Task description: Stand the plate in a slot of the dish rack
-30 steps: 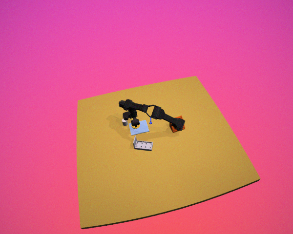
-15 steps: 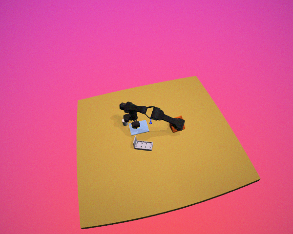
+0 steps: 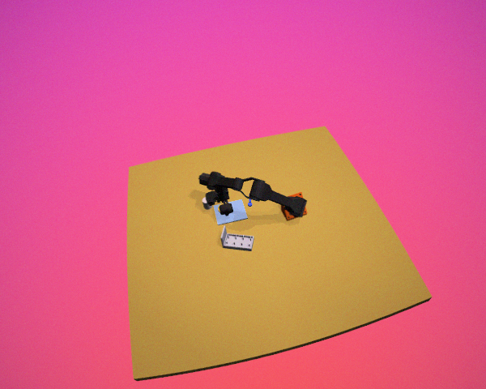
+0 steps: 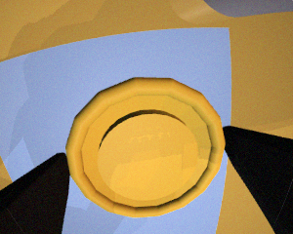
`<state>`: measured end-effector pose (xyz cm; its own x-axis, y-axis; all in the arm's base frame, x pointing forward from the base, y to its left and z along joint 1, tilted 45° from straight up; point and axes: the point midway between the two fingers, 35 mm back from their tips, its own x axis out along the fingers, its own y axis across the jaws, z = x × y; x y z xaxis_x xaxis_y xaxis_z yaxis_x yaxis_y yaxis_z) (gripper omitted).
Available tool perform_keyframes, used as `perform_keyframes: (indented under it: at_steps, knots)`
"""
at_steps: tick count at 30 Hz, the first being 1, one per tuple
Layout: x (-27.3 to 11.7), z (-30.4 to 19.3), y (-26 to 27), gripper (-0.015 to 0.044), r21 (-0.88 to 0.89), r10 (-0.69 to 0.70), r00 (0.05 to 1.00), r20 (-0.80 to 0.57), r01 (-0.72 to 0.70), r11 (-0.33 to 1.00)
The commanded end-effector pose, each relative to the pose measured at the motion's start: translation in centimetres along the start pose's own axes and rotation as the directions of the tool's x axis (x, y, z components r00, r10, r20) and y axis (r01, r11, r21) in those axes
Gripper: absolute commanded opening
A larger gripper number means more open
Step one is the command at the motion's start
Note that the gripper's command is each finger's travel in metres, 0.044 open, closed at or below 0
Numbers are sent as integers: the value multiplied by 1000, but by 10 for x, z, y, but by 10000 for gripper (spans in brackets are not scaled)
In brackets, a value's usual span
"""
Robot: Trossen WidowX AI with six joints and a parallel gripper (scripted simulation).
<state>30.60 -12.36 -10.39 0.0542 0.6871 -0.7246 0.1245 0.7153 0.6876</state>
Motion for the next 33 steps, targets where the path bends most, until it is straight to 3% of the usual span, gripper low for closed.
perform_keyframes:
  at_steps: [1,11,24,33]
  knots:
    - [1,0,0,397,6,2,1000,3,-2,1000]
    - [1,0,0,331,6,2,1000,3,-2,1000]
    - [-45,7,-4,0,11,-7,1000,1,7,1000]
    - [-82,10,-6,0,7,-10,1000,3,10,1000]
